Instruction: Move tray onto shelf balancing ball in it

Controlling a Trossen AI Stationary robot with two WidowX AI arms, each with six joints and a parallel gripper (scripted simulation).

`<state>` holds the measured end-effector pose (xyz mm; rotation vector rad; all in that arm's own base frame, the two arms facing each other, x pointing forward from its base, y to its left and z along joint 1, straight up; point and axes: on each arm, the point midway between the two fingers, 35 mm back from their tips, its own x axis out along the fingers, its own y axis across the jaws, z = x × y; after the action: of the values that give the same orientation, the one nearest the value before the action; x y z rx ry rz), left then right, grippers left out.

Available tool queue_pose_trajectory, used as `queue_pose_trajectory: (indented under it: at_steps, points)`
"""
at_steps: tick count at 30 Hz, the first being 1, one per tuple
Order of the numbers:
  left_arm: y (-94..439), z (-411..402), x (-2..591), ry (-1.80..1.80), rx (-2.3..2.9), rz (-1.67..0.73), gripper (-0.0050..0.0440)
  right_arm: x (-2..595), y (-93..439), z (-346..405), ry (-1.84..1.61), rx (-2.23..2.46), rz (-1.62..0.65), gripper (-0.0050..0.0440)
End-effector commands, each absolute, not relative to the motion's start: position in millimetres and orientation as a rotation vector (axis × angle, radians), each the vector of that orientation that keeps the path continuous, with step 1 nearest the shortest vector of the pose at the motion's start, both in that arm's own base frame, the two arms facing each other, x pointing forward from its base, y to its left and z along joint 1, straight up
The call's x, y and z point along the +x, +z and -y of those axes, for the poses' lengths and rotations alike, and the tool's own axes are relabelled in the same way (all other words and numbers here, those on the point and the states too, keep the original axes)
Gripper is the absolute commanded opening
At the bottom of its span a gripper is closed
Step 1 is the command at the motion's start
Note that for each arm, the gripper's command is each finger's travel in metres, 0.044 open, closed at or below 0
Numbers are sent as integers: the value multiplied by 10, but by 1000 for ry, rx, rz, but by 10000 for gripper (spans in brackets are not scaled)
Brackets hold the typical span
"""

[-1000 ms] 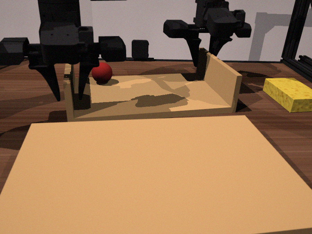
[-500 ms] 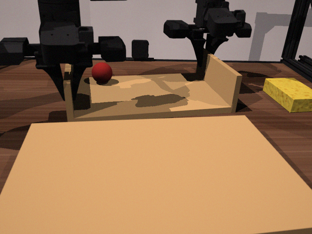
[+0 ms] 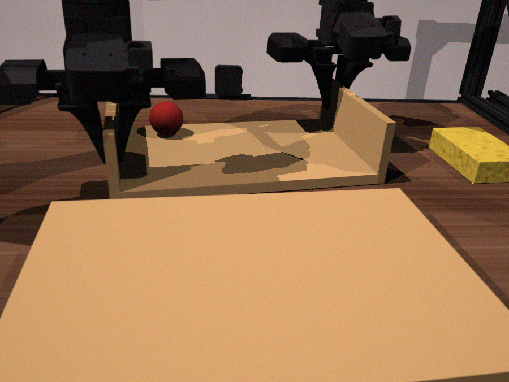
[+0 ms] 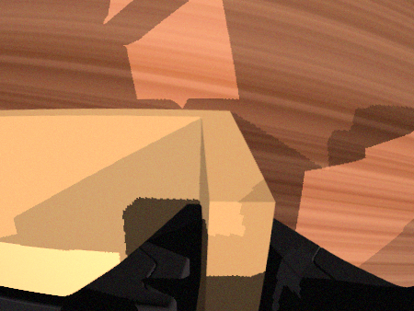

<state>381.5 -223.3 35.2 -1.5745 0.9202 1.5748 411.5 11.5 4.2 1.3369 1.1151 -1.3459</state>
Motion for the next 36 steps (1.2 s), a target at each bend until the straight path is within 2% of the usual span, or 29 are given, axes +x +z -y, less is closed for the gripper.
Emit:
queue_pose_trajectory:
  at_steps: [1,36]
  points:
    - [388,2237,3816,1576,-1576,-924,20,4117,69,-123,-1339,1343,-1118,20]
    - [509,2233,3814,1571,-1583,-927,20,4117,181,-119,-1336,1348,-1122,20]
